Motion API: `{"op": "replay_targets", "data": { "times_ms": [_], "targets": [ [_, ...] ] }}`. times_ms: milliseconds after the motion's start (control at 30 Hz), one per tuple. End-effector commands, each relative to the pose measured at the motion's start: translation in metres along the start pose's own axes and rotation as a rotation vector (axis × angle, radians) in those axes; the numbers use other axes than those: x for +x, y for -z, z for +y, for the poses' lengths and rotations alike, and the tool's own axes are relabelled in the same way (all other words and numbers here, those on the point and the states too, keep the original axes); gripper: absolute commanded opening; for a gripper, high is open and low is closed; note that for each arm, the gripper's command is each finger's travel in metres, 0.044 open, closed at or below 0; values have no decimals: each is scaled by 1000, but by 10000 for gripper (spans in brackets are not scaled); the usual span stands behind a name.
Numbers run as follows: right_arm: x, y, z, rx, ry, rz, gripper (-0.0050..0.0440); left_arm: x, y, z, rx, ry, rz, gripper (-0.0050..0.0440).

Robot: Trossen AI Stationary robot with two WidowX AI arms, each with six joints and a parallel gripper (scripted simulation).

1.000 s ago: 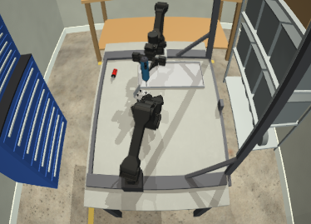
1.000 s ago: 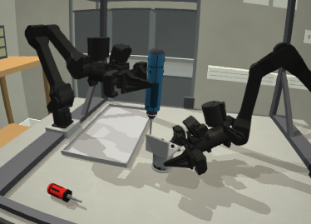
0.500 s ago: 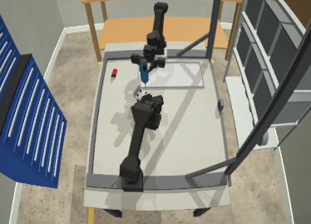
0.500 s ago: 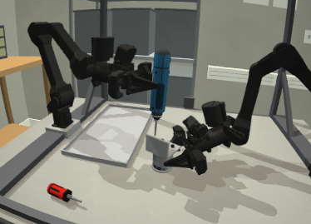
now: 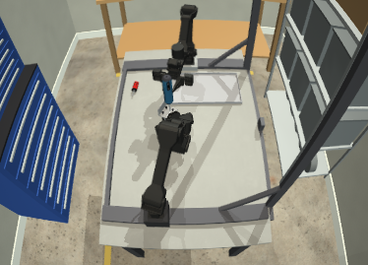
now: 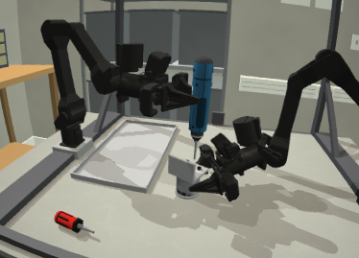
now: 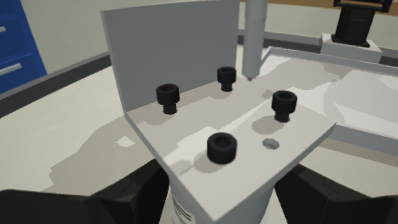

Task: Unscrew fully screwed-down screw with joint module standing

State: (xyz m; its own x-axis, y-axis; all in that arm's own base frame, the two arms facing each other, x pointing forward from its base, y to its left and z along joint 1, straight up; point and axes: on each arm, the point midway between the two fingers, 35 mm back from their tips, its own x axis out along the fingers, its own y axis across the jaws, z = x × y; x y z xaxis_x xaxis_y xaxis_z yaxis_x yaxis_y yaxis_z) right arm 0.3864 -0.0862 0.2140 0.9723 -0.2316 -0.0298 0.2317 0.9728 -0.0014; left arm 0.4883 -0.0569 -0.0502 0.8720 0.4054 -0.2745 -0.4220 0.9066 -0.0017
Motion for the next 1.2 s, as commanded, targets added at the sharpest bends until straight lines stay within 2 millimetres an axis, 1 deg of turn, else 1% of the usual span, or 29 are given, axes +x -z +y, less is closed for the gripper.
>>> {"op": "replay_targets", "data": {
  "times_ms": [0, 633, 667, 733, 767, 833, 933, 1000, 1167],
  "targets": [
    [14, -28, -1, 0, 1, -73, 161, 0, -12, -3, -17, 6, -20, 241],
    [13, -31, -1, 0, 1, -81, 161, 0, -12, -3, -17, 6, -20, 241],
    [12, -22, -1, -1, 1, -61, 161, 0, -12, -3, -17, 6, -20, 241],
    [13, -16, -1, -1, 1, -60, 161, 0, -12, -3, -17, 6, -20, 241],
    [12, -7, -1, -1, 1, -48, 161, 0, -12, -3, -17, 6, -20, 241],
    [12, -4, -1, -1, 1, -48, 161, 0, -12, -3, -17, 6, -20, 241],
    [12, -4, -1, -1, 1, -48, 161, 0, -12, -3, -17, 6, -20, 241],
    [12, -13, -1, -1, 1, -69, 161, 0, -12, -3, -17, 6, -20, 241],
    [12, -13, -1, 0, 1, -70, 161, 0, -12, -3, -17, 6, -20, 241]
  ]
}}
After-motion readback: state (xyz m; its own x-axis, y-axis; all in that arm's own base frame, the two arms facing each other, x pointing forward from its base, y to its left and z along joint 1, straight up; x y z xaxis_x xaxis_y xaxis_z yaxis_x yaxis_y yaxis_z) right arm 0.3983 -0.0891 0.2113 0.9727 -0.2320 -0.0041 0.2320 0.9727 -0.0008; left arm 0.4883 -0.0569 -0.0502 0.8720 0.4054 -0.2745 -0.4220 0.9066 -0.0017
